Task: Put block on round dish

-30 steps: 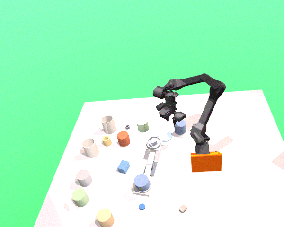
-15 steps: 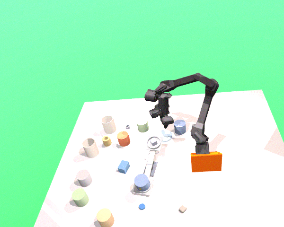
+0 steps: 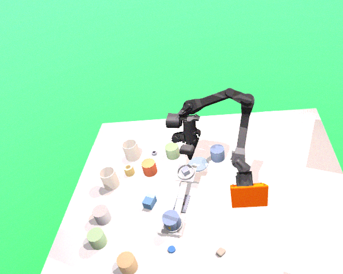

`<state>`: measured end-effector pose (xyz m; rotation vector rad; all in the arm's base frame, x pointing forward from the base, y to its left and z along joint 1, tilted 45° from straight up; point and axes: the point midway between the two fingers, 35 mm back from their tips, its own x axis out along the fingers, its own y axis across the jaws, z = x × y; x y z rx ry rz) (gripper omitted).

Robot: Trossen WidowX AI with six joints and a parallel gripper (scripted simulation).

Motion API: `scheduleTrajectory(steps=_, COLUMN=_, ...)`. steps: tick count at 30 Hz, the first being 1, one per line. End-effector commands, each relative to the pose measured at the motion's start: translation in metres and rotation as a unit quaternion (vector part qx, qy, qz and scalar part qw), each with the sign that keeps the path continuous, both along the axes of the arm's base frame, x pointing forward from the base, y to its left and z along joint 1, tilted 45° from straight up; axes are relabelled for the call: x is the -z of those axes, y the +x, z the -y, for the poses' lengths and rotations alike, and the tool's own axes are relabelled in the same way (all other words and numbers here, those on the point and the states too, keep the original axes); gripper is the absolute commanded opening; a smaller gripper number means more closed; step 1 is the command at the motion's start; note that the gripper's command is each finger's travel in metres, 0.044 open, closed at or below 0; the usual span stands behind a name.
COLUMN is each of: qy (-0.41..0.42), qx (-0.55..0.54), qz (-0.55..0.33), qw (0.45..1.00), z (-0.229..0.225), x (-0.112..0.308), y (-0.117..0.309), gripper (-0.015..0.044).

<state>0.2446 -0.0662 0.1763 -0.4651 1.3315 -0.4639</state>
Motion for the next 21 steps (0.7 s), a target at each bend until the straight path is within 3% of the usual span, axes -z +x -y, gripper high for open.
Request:
scheduleTrajectory(steps=1, qy=0.018, qx=0.047, qz=0.031, qw=0.998, z=-0.017, x=0.007, y=0.01, gripper=0.026)
scheduleTrajectory(steps=21, qy=0.005, qx=0.288, qz=0.199, qw=0.937, z=-0.06, x=0.033, y=0.02, gripper=0.026)
